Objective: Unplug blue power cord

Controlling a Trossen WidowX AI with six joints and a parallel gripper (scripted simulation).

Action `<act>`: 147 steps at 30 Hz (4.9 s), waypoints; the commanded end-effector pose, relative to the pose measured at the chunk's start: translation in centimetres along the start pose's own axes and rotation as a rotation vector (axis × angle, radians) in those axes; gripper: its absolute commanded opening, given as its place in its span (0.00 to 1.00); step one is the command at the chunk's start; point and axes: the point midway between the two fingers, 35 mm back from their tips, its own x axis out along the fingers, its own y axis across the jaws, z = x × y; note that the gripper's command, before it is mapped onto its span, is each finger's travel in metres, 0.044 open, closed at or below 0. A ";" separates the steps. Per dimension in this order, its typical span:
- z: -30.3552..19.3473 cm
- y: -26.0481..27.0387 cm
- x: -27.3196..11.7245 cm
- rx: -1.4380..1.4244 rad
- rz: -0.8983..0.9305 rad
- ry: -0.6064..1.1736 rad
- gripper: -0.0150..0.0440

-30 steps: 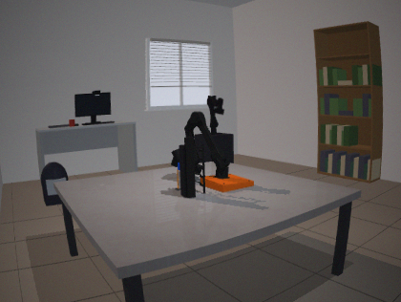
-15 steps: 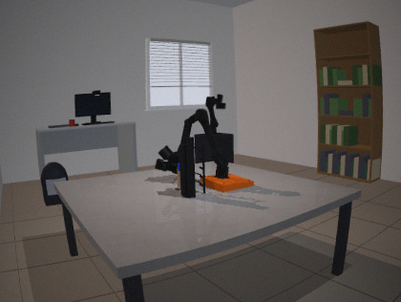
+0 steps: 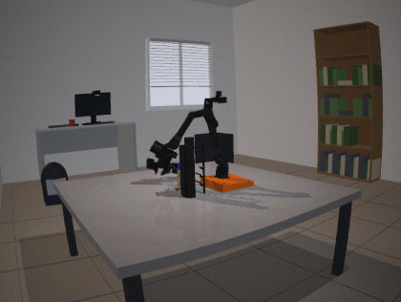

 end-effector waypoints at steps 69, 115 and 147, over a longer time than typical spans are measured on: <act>-10.5 -2.3 -26.7 -0.173 -0.218 0.774 0.53; -8.1 -1.8 -23.6 -0.175 -0.215 0.769 0.25; -2.8 -1.1 -20.0 -0.173 -0.218 0.766 1.00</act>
